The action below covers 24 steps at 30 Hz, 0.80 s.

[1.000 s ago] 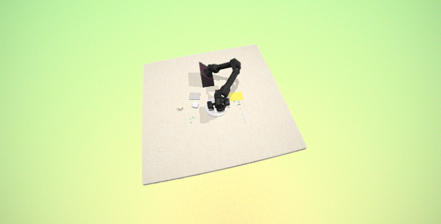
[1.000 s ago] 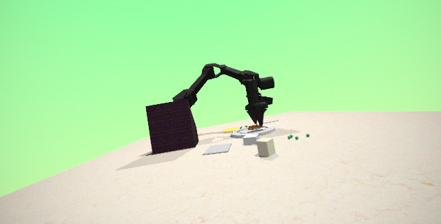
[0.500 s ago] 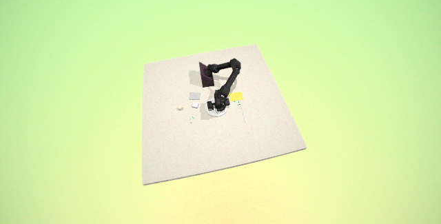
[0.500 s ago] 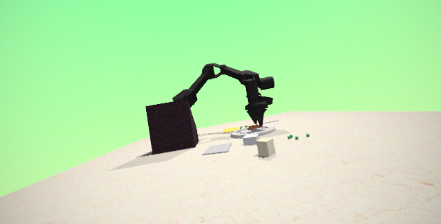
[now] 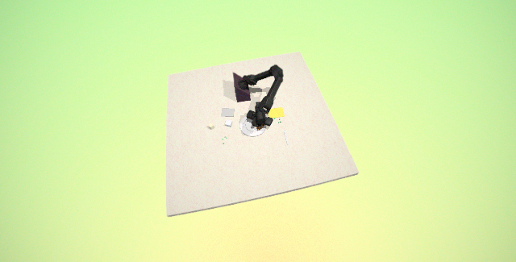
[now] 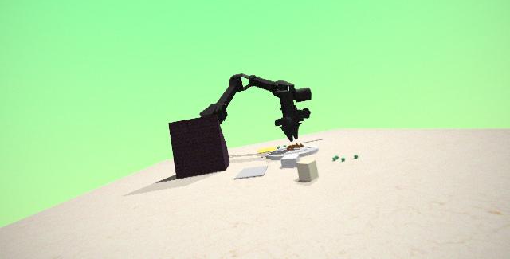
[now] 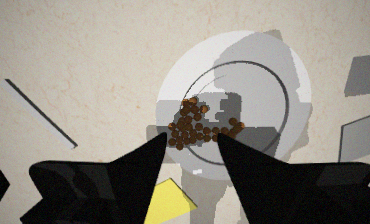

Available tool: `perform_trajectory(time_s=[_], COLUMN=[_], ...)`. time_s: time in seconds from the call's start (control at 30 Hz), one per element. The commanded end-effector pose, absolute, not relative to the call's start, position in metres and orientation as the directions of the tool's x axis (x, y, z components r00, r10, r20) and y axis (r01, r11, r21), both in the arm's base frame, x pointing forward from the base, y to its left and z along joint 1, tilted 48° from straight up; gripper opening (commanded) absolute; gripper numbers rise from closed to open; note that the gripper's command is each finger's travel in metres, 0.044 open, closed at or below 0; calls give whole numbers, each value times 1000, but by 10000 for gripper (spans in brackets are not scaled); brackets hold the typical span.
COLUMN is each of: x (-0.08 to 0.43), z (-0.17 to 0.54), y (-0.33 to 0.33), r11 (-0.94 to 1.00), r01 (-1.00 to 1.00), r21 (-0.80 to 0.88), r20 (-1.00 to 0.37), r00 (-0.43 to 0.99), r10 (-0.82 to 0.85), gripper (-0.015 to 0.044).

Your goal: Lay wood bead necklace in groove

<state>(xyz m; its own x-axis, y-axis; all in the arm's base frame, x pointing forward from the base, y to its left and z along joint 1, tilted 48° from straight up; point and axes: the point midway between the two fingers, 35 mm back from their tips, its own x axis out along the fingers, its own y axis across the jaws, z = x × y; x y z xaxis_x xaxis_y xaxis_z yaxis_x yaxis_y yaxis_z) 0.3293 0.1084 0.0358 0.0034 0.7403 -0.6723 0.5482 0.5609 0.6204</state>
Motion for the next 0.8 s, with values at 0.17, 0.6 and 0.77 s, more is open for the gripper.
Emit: perform_trajectory(time_s=[0.17,0.6,0.77], x=[313,313,314], z=[65,62,60], y=[117,119,123], r11=[254,254,259], r01=[925,925,920], r21=[284,284,293], r20=[-669,-669,-671], r00=[1,1,5], r10=[743,743,742], gripper=[250,250,250])
